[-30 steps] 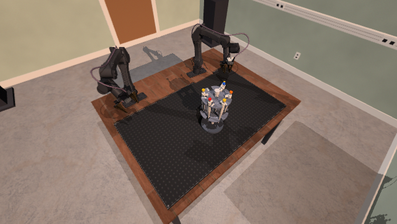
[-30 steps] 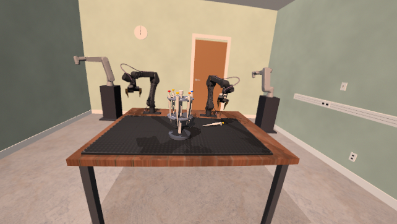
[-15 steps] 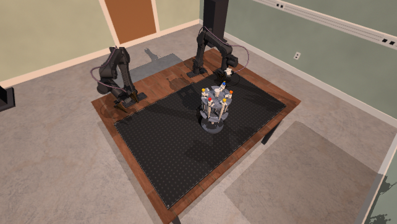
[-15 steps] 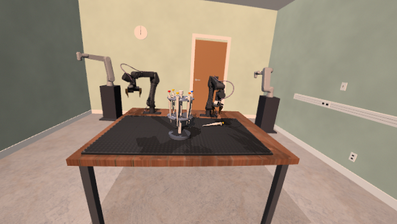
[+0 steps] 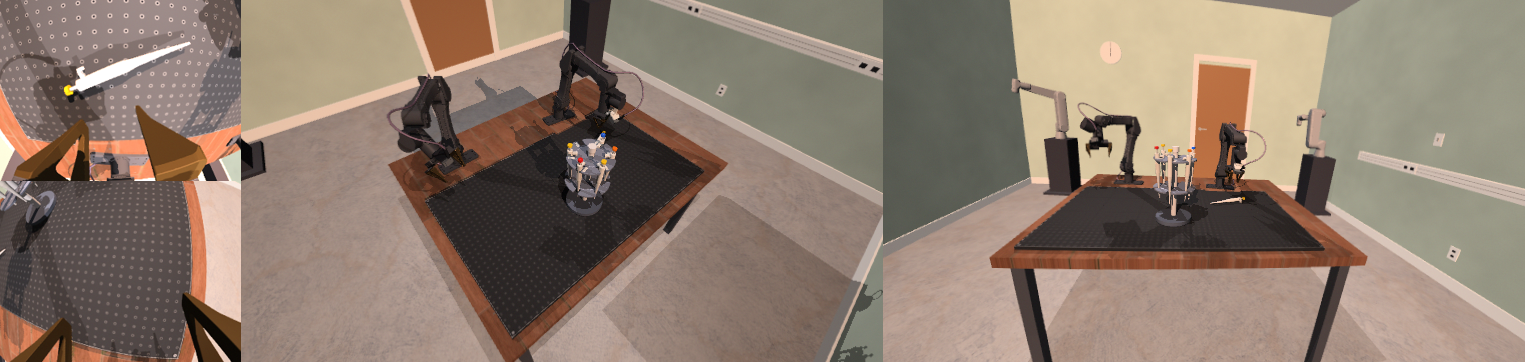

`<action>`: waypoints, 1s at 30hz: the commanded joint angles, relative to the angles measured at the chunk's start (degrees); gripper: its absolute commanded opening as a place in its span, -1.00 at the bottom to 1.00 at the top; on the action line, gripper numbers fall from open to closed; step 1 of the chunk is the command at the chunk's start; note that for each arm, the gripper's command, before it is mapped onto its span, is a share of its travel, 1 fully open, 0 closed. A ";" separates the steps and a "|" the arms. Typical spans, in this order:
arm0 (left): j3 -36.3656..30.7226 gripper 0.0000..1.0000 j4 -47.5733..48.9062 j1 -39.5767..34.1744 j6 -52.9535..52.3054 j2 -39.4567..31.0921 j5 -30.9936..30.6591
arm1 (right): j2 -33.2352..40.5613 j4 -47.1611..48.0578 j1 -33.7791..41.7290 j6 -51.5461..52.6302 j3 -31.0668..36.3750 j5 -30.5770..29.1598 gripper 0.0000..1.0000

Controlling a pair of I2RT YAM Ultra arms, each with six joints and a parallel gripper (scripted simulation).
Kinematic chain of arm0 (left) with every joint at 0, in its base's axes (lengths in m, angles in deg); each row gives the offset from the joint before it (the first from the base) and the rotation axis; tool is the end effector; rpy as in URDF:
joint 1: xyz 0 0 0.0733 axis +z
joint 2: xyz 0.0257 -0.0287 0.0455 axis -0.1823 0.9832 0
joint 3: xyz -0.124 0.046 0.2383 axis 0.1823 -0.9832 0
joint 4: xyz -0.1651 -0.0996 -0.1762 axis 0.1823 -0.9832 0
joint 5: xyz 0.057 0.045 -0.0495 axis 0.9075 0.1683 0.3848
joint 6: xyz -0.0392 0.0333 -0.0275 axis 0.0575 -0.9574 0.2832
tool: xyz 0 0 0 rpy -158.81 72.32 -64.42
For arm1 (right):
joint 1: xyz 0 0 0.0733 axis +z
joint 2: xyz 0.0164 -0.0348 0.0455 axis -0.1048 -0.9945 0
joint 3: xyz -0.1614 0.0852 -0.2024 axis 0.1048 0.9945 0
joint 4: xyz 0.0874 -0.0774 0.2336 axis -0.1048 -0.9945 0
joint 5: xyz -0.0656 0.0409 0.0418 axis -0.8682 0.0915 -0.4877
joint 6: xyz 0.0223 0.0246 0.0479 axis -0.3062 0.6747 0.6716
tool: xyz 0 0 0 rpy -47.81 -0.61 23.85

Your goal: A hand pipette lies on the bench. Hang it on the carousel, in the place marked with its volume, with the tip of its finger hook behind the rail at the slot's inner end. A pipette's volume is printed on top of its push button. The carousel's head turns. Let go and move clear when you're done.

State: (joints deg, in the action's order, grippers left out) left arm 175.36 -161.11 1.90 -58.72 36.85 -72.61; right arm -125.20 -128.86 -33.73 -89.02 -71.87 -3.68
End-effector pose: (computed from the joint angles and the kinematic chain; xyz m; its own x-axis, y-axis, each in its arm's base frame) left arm 0.3161 0.0701 0.2777 -0.8941 -0.4478 0.0015 -0.4478 0.8941 -0.0081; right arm 0.2036 -0.1361 0.3442 -0.6865 -0.2191 -0.6933 -0.3087 0.9511 0.0051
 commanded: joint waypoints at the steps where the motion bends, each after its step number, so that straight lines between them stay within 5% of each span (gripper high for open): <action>1: 1.56 0.09 -0.79 0.85 10.60 -0.28 0.52 | -0.34 0.60 -0.47 -0.39 -0.95 1.08 1.00; 30: 1.58 0.09 -0.81 0.88 60.97 -0.26 0.48 | -0.34 0.60 -0.47 -0.39 -0.95 1.08 1.00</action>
State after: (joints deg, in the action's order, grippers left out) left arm 175.36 -161.35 1.92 -6.68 36.85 -72.56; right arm -125.20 -128.86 -33.73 -89.02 -71.87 -3.68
